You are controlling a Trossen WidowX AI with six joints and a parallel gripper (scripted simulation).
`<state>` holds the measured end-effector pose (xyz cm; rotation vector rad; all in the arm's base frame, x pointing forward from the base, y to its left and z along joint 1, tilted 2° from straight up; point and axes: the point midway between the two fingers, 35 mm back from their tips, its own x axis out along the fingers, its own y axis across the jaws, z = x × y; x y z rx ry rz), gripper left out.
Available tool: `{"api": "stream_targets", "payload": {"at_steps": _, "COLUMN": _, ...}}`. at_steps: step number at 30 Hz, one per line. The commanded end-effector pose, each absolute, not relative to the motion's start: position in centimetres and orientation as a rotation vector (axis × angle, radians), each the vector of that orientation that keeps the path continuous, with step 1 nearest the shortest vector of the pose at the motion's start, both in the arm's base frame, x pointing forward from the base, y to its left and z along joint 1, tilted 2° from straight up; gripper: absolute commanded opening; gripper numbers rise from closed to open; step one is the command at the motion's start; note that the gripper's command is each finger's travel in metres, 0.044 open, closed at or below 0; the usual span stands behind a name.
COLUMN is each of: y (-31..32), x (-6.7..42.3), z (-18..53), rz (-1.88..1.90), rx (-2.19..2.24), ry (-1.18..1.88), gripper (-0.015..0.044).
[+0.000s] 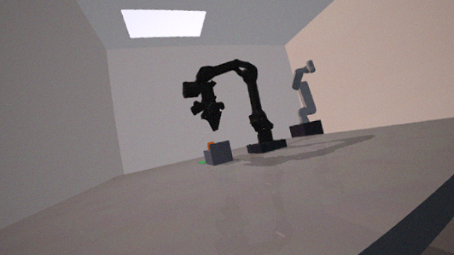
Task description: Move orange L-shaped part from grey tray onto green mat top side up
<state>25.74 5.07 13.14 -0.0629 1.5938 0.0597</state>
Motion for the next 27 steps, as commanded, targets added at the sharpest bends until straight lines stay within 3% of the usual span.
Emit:
{"api": "stream_targets", "payload": {"at_steps": 1, "y": 5.0, "x": 25.8, "z": 13.1, "rz": 0.044, "rx": -0.047, "ry": 1.595, "gripper": 0.0206}}
{"api": "stream_targets", "payload": {"at_steps": 4, "y": 4.2, "x": 26.1, "z": 13.2, "rz": -0.092, "rx": 0.084, "ry": 1.592, "gripper": 0.028}}
{"api": "stream_targets", "payload": {"at_steps": 16, "y": -2.0, "x": 27.5, "z": 13.5, "rz": -1.109, "rx": 1.079, "ry": 1.284, "gripper": 0.028}}
{"api": "stream_targets", "payload": {"at_steps": 27, "y": -2.4, "x": 27.5, "z": 13.6, "rz": -1.164, "rx": 1.133, "ry": 1.251, "gripper": 0.028}}
